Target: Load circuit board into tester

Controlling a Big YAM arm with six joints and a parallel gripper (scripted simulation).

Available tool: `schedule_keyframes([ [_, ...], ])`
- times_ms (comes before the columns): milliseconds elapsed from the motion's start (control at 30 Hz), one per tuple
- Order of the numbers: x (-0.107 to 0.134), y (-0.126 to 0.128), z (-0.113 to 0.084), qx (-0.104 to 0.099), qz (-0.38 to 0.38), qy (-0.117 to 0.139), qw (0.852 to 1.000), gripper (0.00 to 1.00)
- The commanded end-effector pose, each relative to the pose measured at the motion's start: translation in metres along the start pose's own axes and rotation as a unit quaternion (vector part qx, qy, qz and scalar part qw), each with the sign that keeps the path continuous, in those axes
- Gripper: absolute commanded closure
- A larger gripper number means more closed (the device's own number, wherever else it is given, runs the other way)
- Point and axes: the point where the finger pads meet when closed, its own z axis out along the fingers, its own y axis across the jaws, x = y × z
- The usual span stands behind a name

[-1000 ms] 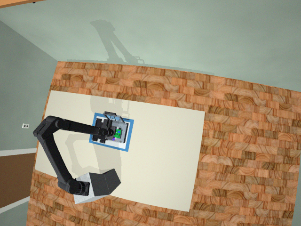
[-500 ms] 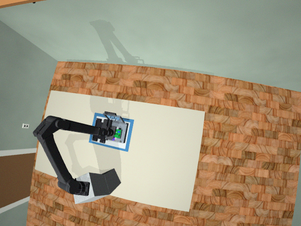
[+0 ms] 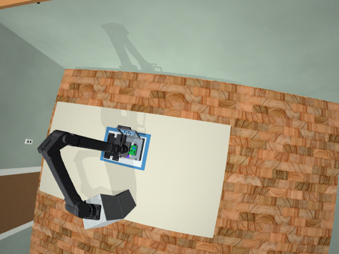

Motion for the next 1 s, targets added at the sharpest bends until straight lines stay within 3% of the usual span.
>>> schedule_keyframes([
  [0,-0.0029,0.0003,0.001,0.002,-0.005,0.0,1.0,0.28],
  [967,-0.003,0.0027,0.0016,0.0,-0.004,0.0,1.0,0.28],
])
